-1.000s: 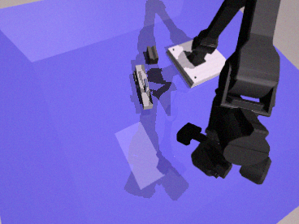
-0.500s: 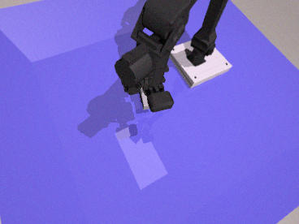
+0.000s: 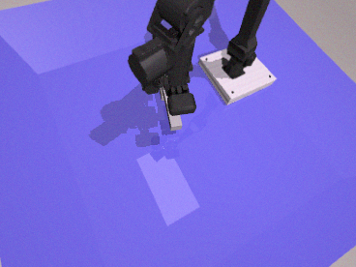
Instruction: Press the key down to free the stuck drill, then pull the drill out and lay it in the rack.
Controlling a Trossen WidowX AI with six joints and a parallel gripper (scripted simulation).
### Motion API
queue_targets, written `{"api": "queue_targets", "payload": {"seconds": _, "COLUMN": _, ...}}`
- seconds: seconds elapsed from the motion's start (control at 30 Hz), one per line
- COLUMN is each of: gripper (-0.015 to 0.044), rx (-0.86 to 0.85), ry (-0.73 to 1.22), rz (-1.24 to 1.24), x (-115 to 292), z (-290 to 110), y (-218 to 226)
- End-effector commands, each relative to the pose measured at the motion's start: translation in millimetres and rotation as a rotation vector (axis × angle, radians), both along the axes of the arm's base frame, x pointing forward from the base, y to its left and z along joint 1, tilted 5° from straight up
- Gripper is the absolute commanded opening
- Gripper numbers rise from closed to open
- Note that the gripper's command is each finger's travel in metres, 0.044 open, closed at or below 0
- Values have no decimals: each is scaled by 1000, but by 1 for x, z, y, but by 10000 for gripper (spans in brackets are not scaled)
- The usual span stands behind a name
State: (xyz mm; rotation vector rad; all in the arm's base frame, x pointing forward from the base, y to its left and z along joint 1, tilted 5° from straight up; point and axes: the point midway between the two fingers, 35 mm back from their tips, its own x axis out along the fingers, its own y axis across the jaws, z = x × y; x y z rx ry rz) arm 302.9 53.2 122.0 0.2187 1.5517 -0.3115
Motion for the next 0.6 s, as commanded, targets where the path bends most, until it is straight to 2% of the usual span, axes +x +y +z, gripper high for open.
{"api": "queue_targets", "payload": {"seconds": 0.0, "gripper": 0, "rx": -7, "ry": 8, "rz": 5, "x": -3, "z": -6, "y": -3}}
{"api": "queue_targets", "payload": {"seconds": 0.57, "gripper": 0, "rx": -7, "ry": 8, "rz": 5, "x": -2, "z": -14, "y": -3}}
